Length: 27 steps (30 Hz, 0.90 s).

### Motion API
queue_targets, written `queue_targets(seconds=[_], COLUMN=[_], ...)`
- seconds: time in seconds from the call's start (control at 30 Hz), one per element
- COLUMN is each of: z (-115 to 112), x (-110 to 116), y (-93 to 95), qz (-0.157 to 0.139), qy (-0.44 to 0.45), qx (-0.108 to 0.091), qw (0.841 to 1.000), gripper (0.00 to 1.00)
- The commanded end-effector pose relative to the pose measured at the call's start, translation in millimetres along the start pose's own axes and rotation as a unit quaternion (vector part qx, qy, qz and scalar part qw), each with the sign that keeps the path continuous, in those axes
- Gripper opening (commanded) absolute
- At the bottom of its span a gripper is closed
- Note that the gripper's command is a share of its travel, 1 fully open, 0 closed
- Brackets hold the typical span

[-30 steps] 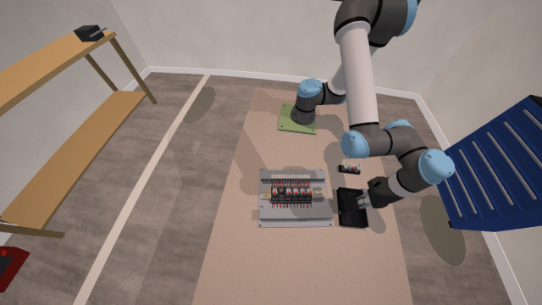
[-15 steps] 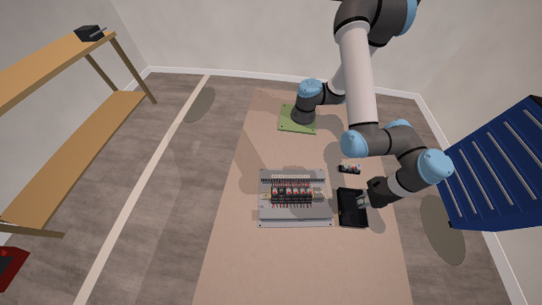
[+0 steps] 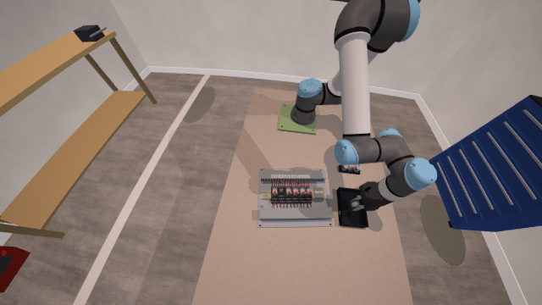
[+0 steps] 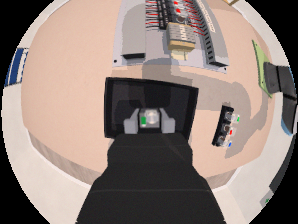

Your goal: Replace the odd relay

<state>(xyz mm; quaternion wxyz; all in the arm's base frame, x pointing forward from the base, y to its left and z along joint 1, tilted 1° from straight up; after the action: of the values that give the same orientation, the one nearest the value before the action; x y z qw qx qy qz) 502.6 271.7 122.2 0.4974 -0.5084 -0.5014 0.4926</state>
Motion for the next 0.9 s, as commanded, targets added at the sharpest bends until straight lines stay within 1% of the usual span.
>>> queue_targets(seconds=[0.0, 0.07, 0.2, 0.6, 0.77, 0.87], z=[-1, -1, -1, -1, -1, -1], x=[0, 0, -1, -1, 0, 0], y=[0.9, 4.6, 22.8, 22.8, 14.3, 14.3], qz=[-0.001, 0.0, -0.001, -0.001, -0.001, -0.001], qy=[0.0, 0.0, 0.0, 0.0, 0.0, 0.0], qx=[-0.002, -0.001, -0.002, -0.002, -0.002, -0.002], qw=[1.0, 1.0, 1.0, 1.0, 1.0, 1.0], gripper=[0.0, 0.0, 0.0, 0.0, 0.0, 0.0])
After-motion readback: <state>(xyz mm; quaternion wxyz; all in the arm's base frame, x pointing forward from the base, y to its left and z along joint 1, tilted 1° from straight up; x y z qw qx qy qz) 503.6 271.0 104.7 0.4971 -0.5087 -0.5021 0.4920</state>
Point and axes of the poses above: the point where the finger pads meet when closed, its own y axis out along the fingers, its own z axis across the jaws, x = y × z, the point moved 7 cm from there along -y, back along the fingers, and after that the axes turned 13 degrees about y, right-handed, at the moved point
